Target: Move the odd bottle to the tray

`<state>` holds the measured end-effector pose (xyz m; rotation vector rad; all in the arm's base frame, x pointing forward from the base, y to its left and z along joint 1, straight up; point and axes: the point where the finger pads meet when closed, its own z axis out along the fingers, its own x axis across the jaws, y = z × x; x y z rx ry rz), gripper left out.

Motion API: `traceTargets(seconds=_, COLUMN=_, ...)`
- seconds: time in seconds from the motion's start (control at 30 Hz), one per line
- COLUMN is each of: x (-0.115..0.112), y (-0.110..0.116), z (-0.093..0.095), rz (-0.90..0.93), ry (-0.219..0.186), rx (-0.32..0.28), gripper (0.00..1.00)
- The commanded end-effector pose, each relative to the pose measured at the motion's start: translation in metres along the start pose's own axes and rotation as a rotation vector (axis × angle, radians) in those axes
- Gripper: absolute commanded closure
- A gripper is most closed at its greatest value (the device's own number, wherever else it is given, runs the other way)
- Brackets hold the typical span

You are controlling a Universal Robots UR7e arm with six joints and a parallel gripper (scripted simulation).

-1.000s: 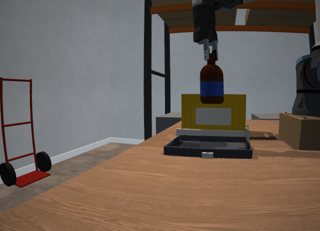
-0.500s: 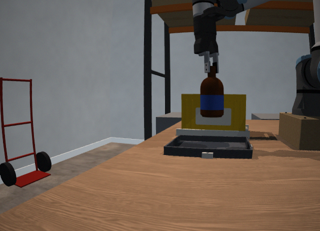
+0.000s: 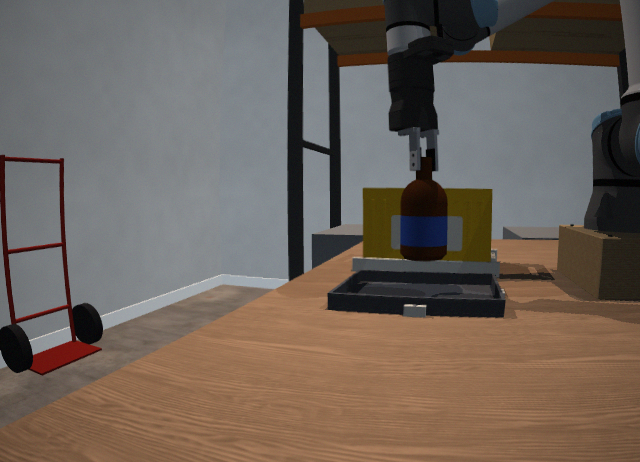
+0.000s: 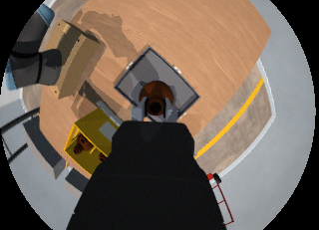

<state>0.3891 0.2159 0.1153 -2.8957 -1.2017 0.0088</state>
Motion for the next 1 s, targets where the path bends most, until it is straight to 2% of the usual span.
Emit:
traceTargets(seconds=0.0, x=0.001, y=0.0, z=0.012, rz=0.0, ry=0.002, rx=-0.001, gripper=1.0)
traceTargets(seconds=0.53, x=0.001, y=0.0, z=0.034, rz=0.0, ry=0.002, rx=-0.001, gripper=1.0)
traceTargets(seconds=0.97, x=0.001, y=0.0, z=0.039, rz=0.0, ry=0.002, rx=-0.001, gripper=1.0)
